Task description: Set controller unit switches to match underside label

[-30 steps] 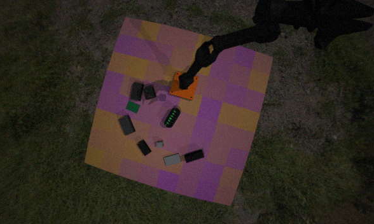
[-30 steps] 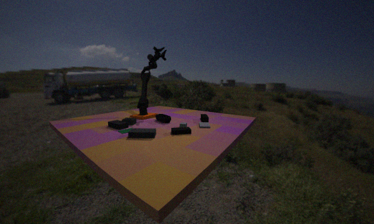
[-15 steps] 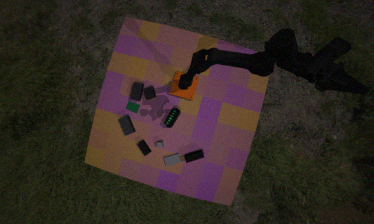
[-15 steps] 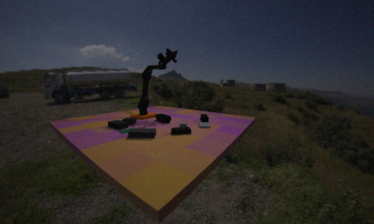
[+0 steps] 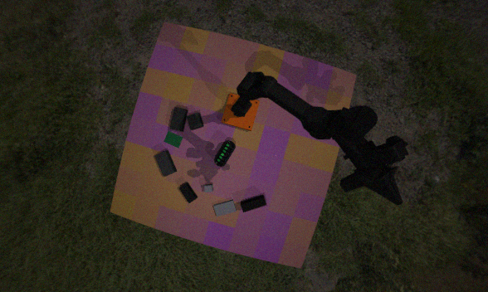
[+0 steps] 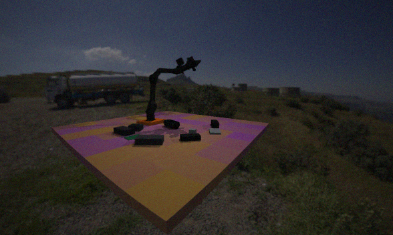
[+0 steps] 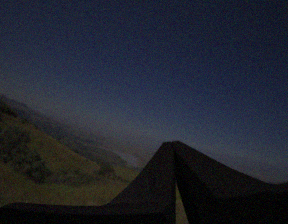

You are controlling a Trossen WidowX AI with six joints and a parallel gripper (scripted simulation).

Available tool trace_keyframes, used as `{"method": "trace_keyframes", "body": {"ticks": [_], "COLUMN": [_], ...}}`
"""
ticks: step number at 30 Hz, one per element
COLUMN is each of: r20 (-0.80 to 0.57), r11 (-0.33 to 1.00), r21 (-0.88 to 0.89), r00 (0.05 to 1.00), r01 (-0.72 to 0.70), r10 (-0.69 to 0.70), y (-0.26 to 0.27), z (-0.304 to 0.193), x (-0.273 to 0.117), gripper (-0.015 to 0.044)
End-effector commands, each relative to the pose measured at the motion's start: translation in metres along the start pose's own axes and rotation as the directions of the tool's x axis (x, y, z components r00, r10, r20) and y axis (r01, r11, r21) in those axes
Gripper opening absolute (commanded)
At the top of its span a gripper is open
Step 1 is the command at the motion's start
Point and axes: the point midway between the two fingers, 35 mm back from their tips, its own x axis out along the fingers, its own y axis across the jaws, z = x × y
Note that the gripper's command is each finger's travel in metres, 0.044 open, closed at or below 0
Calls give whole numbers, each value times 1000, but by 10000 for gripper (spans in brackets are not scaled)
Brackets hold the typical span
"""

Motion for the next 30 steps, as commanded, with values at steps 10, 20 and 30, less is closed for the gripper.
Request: {"method": "trace_keyframes", "body": {"ticks": [10,20,30], "r20": [-363,-652,-873], "r11": [904,606,52], "r21": [394,580,480], "r00": [932,756,483], "r01": [165,544,876], "r10": [-12,-54,-68], "y": [-81,-156,-225], "z": [-152,-265,-351], "x": [5,-41,-128], "gripper": [0,0,0]}}
